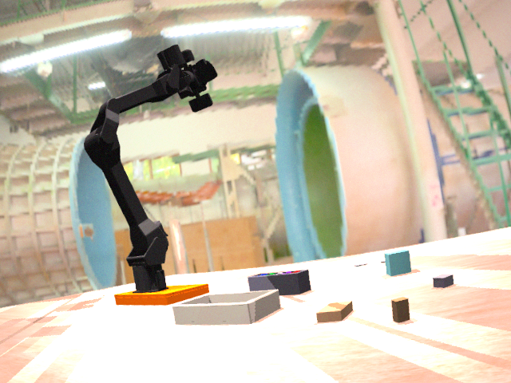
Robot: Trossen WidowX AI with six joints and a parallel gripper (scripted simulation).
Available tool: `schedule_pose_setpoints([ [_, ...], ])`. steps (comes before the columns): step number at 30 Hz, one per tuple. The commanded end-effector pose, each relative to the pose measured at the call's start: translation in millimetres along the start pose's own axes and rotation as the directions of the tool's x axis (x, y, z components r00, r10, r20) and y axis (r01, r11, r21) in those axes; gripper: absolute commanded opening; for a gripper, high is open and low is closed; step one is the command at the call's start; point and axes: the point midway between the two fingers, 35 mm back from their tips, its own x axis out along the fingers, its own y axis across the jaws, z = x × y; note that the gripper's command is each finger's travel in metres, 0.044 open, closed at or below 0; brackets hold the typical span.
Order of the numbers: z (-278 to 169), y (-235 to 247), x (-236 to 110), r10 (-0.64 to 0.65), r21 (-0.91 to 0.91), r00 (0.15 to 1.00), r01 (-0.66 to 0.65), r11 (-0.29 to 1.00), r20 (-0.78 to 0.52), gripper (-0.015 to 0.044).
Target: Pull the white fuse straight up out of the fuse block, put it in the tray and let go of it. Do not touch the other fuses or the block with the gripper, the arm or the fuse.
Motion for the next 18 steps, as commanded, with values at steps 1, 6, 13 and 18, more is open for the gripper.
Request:
schedule_pose_setpoints([
  [1,51.4,-57.4,-3.5,-0.171,0.085,0.973,0.160,0.984,0.157,0.0071],
  [6,101.3,-102.6,-23.9,-0.305,0.173,0.904,0.263,0.949,0.299,0.0071],
  [13,164.5,-167.4,-73.9,-0.497,0.350,0.735,0.364,0.863,0.461,0.0071],
  [18,201.7,-218.1,-128.6,-0.645,0.518,0.549,0.391,0.760,0.532,0.0071],
])
